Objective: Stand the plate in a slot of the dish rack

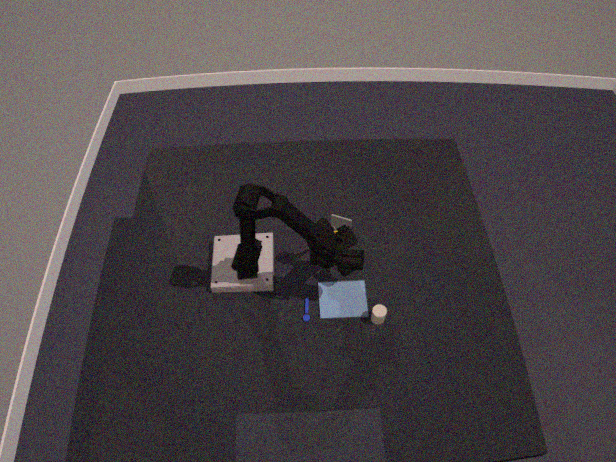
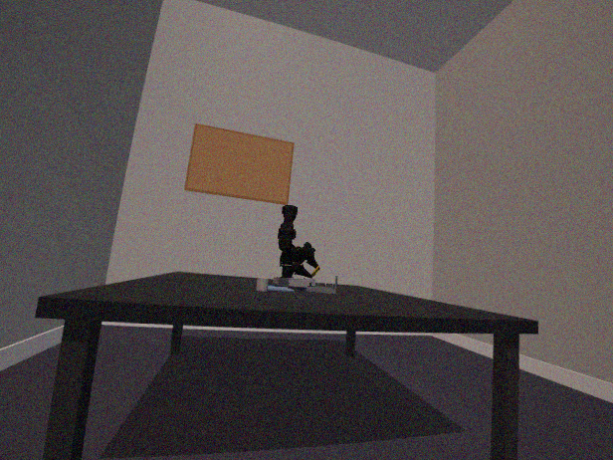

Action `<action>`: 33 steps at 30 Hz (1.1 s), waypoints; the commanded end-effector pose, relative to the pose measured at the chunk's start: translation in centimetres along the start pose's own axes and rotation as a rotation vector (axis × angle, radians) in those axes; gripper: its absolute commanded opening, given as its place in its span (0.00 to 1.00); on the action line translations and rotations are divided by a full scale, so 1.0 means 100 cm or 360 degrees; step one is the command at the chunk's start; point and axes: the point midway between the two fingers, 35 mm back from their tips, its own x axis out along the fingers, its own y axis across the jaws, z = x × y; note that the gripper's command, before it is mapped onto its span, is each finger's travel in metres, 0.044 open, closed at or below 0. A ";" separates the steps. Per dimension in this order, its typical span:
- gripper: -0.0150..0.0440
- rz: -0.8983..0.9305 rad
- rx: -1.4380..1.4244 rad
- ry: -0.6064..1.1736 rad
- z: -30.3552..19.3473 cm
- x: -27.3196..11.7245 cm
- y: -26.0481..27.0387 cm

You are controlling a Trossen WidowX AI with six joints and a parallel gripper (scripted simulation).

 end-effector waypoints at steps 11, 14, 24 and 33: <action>0.25 0.0167 -0.0535 -0.0431 -0.014 0.001 0.006; 0.25 0.0180 -0.0647 -0.0527 -0.017 0.000 0.008; 0.25 0.0170 -0.1026 -0.0855 -0.027 -0.009 0.019; 0.25 0.0166 -0.1052 -0.0877 -0.028 -0.010 0.020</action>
